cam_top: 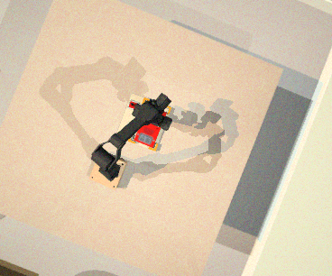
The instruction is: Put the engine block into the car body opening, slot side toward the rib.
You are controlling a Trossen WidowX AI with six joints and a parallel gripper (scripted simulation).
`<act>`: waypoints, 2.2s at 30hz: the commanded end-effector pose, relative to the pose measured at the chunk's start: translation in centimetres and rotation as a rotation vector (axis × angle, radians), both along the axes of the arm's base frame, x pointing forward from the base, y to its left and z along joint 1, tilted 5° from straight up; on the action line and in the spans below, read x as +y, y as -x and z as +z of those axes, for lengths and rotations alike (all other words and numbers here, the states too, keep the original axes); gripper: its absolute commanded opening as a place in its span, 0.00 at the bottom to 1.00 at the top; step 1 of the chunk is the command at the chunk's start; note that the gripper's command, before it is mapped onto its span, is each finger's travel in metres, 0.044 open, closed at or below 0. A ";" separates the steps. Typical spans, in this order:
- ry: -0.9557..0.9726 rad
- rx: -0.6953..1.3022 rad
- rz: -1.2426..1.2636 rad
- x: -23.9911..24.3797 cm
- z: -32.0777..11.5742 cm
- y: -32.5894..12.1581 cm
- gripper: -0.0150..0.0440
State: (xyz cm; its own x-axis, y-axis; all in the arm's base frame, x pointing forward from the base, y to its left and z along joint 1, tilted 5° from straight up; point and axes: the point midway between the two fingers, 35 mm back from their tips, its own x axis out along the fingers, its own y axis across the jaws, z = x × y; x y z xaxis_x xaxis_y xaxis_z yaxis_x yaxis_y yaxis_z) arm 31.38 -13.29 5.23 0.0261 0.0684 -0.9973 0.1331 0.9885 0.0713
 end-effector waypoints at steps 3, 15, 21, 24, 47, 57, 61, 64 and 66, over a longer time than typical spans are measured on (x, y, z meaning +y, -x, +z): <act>0.005 -0.005 0.074 -0.1 -0.2 0.0 0.52; 0.003 -0.001 0.012 0.0 -0.4 0.0 0.52; 0.003 -0.001 0.019 0.0 -0.5 0.0 0.52; 0.003 -0.001 0.024 0.0 -0.6 0.0 0.52; 0.003 -0.001 0.025 0.0 -1.0 0.0 0.52; 0.003 -0.001 0.021 0.0 -1.2 0.0 0.52; 0.003 -0.001 0.022 0.0 -1.3 0.0 0.52; 0.003 -0.001 0.022 0.0 -1.3 0.0 0.52; 0.003 -0.001 0.023 0.0 -1.4 0.0 0.52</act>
State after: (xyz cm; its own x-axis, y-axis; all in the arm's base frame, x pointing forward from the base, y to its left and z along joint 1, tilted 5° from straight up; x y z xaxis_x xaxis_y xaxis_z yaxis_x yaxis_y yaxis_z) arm 31.37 -13.23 3.96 0.0259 0.0682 -0.9973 0.1088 0.9916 0.0706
